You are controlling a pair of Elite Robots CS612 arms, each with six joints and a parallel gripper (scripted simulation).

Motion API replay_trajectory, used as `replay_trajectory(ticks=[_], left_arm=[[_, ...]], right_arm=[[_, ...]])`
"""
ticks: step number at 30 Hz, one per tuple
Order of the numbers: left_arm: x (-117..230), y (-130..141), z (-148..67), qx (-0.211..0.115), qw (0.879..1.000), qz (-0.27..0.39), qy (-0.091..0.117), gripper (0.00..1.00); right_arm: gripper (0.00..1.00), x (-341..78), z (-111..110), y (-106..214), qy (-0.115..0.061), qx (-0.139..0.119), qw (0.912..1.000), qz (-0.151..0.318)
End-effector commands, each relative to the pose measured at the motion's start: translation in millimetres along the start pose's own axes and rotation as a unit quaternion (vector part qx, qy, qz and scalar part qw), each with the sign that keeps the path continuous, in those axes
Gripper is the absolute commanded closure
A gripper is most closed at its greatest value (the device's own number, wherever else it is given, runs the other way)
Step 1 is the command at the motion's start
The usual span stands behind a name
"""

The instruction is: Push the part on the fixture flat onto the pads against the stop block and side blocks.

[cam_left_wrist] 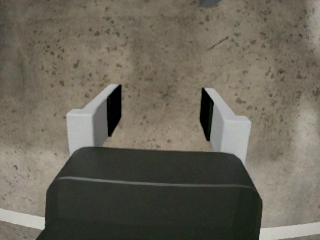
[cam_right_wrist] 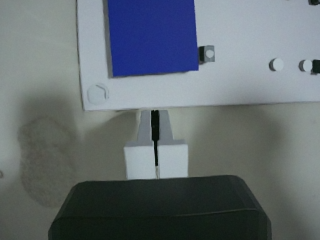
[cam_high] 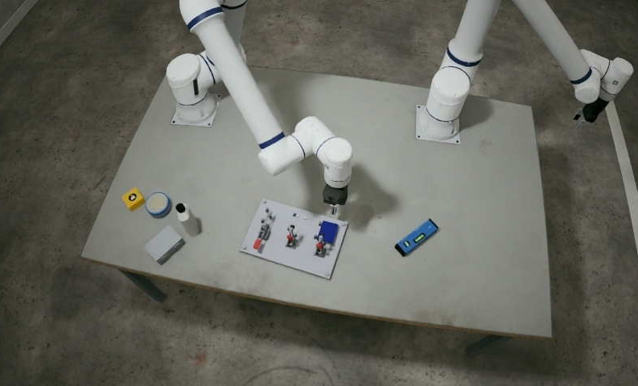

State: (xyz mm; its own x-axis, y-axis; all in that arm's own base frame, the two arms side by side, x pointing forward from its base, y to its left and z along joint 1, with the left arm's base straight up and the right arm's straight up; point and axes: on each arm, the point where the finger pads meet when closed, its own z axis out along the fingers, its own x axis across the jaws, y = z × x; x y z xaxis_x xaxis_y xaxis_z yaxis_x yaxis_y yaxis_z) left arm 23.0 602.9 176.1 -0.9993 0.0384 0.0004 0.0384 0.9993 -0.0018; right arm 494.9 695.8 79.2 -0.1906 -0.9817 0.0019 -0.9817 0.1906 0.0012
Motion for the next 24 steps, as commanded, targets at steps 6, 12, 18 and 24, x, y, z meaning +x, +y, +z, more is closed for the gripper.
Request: replay_trajectory(ticks=[6, 12, 18, 24], left_arm=[[-0.2, 0.7, -0.9, -0.001, 1.000, 0.000, 0.000, 0.00], [-0.2, 0.7, -0.9, -0.001, 1.000, 0.000, 0.000, 0.00], [-0.2, 0.7, -0.9, -0.001, 1.000, 0.000, 0.000, 0.00], [-0.2, 0.7, -0.9, -0.001, 1.000, 0.000, 0.000, 0.00]], right_arm=[[1.00, -2.5, -1.3, -2.6, -0.001, 0.001, 1.0000, 0.000], [1.00, -9.7, -1.3, -11.4, -0.001, 0.001, 1.0000, 0.000], [1.00, -22.2, -1.3, -26.5, -0.001, 0.001, 1.0000, 0.000], [1.00, -31.8, -1.4, -38.2, -0.001, 0.001, 1.0000, 0.000]])
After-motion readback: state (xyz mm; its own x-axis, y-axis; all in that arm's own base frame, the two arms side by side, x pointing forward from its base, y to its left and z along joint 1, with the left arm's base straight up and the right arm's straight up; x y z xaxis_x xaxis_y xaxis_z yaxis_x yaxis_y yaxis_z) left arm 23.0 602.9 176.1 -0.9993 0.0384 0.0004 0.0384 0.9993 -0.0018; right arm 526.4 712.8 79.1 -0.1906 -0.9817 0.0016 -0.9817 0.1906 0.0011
